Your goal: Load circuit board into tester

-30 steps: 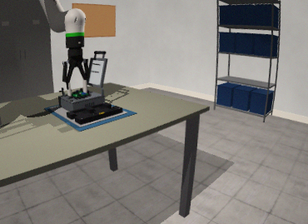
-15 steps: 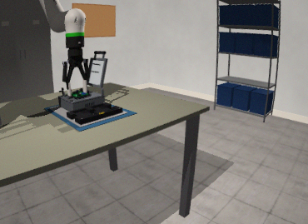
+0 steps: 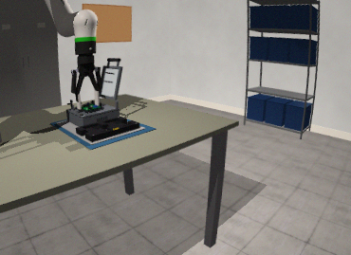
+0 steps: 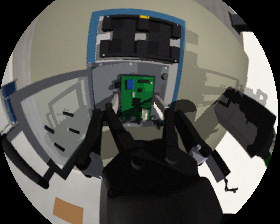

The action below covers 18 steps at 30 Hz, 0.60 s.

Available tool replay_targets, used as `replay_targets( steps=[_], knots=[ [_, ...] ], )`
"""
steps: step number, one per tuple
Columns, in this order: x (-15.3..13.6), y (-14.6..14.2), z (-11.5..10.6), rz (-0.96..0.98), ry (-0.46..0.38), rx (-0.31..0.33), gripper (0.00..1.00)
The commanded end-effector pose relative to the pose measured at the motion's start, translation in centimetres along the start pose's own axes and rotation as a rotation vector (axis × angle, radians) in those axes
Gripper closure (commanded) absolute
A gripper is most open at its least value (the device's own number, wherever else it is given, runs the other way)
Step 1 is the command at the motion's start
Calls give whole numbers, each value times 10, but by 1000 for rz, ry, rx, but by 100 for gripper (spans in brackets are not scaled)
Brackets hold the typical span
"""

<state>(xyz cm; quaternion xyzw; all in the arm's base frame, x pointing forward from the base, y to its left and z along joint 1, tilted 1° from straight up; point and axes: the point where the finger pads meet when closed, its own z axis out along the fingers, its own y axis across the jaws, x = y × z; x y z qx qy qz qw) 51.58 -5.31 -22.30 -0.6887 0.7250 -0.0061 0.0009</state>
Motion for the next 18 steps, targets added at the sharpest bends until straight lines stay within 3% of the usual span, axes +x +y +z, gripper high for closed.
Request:
replay_targets(
  steps=[1, 10, 18],
  knots=[
    [0, 0, -1, 0, 0, 0, 42],
    [0, 0, -9, 0, 0, 0, 42],
    [0, 0, -30, 0, 0, 0, 42]
  ],
)
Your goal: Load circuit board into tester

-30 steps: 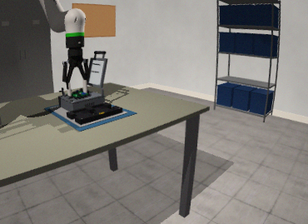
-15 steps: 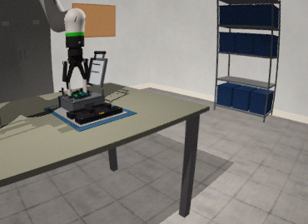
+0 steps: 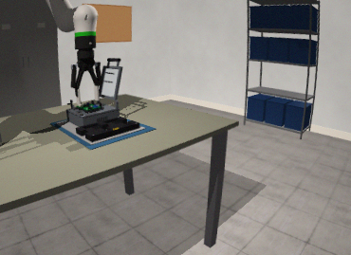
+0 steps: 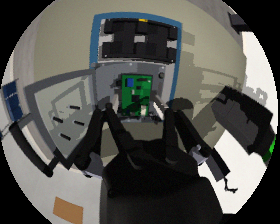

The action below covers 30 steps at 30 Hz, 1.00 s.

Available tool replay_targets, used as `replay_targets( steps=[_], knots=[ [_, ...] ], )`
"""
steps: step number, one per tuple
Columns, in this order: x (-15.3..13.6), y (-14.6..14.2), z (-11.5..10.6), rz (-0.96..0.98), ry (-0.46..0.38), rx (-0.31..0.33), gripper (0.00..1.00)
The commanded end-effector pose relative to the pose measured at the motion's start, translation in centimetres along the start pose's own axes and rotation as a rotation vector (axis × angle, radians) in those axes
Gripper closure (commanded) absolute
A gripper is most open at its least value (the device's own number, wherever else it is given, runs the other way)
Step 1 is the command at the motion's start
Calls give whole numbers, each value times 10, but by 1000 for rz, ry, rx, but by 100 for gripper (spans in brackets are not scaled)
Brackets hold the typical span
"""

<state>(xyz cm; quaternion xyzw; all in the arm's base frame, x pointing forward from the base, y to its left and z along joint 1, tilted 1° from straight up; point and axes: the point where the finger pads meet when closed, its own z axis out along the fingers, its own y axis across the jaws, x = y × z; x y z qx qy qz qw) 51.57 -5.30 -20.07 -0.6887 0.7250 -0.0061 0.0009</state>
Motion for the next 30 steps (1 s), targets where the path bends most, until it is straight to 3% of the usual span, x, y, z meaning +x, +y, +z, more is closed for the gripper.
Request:
replay_targets(
  steps=[1, 9, 24, 26, 30],
  knots=[
    [0, 0, -12, 0, 0, 0, 42],
    [0, 0, -37, 0, 0, 0, 42],
    [0, 0, -120, 0, 0, 0, 42],
    [0, 0, -120, 0, 0, 0, 42],
    [0, 0, -142, 0, 0, 0, 42]
  ],
)
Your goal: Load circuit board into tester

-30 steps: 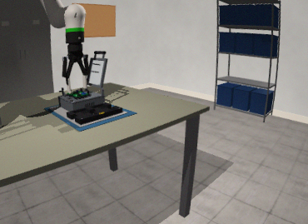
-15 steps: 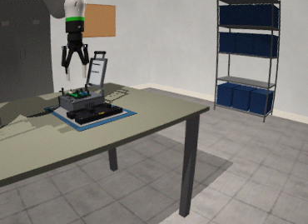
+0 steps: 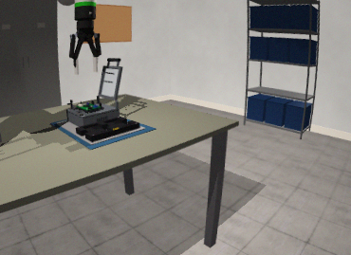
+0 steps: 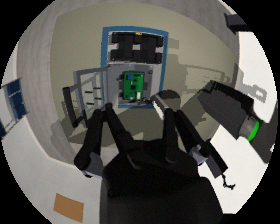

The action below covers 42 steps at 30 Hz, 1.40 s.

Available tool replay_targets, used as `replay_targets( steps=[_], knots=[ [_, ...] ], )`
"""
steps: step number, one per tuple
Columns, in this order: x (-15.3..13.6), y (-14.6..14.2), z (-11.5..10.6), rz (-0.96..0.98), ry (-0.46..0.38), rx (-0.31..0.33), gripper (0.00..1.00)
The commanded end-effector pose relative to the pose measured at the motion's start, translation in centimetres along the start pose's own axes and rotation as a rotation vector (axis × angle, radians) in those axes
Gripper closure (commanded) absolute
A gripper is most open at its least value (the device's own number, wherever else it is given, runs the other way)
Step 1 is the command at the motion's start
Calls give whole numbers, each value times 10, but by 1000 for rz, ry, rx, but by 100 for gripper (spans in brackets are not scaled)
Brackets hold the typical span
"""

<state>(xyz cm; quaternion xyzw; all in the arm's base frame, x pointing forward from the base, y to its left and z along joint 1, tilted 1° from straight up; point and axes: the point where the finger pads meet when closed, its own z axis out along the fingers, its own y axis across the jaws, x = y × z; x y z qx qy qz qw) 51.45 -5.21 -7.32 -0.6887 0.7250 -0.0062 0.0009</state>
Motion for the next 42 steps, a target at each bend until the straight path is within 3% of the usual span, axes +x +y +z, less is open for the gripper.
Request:
replay_targets(
  steps=[1, 11, 21, 31, 32, 42],
  knots=[
    [0, 0, -20, 0, 0, 0, 42],
    [0, 0, -66, 0, 0, 0, 42],
    [0, 0, -82, 0, 0, 0, 42],
    [0, 0, -85, 0, 0, 0, 42],
    [0, 0, -85, 0, 0, 0, 70],
    [0, 0, -85, 0, 0, 0, 70]
  ],
)
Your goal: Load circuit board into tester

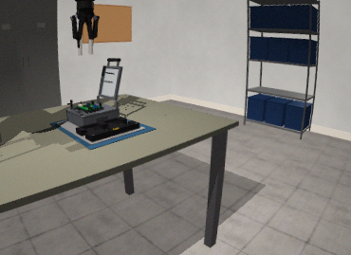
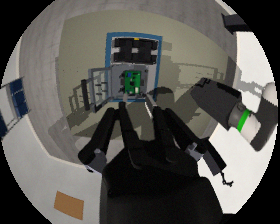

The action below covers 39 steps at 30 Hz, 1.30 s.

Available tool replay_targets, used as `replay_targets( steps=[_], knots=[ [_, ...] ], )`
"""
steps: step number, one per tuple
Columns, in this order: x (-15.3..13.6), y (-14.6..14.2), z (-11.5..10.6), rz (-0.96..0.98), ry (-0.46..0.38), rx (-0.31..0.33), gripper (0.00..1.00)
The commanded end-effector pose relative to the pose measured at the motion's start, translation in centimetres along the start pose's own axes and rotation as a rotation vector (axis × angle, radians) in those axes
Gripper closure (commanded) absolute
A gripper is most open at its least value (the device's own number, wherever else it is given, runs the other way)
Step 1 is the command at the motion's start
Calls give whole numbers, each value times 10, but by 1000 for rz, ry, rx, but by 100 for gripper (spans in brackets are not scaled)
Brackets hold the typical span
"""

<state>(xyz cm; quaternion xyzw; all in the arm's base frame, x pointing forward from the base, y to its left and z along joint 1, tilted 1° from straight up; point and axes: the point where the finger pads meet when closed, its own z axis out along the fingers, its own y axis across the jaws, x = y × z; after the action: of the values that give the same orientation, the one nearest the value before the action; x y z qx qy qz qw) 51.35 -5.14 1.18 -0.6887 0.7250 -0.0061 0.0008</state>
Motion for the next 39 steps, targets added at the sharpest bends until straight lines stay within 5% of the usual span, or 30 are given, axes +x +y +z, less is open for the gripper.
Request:
replay_targets(
  steps=[1, 27, 39],
  knots=[
    [0, 0, 0, 0, 0, 0, 70],
    [0, -1, 0, 0, 0, 0, 70],
    [0, -29, 0, 0, 0, 0, 70]
  ],
)
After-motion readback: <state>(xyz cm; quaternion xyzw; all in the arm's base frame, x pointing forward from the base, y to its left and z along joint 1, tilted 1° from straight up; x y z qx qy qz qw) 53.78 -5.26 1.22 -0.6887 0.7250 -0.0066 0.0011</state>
